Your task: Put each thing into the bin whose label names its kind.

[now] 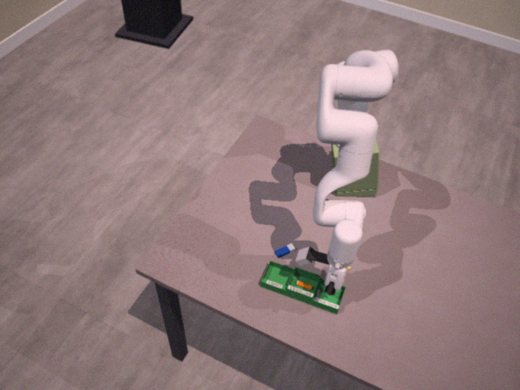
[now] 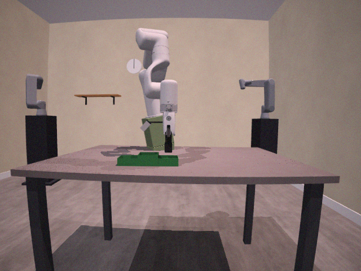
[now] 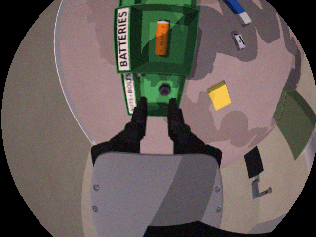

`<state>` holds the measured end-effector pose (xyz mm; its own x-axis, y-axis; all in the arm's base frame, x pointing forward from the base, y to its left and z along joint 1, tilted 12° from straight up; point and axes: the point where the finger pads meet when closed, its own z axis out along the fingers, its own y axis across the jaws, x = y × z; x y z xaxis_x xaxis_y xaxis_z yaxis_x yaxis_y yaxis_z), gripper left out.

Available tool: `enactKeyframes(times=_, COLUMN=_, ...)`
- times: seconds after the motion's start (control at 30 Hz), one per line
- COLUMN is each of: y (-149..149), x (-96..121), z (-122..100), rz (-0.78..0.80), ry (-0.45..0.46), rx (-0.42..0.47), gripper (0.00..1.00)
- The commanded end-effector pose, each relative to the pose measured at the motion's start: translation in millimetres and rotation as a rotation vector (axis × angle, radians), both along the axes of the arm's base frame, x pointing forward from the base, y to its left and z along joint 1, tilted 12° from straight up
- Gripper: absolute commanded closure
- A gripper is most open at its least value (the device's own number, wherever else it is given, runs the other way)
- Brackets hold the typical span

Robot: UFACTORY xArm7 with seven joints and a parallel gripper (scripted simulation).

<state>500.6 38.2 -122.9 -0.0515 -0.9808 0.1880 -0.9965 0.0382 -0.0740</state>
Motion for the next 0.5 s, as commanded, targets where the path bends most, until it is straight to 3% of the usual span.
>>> enactKeyframes(times=0.0, y=2.3, x=1.0, z=9.5, rz=0.001, ry=-0.004, rx=0.001, gripper=0.71)
enactKeyframes(times=0.07, y=4.2, x=0.3, z=19.2, rz=0.001, ry=-0.004, rx=0.001, gripper=0.71)
enactKeyframes(times=0.4, y=4.1, x=0.1, z=19.2, rz=0.001, ry=-0.004, rx=0.001, gripper=0.71)
enactKeyframes(times=0.43, y=4.9, x=-0.2, z=23.2, rz=0.001, ry=-0.004, rx=0.001, gripper=0.0)
enactKeyframes(times=0.47, y=5.6, x=-0.4, z=27.1, rz=0.001, ry=-0.004, rx=0.001, gripper=0.0)
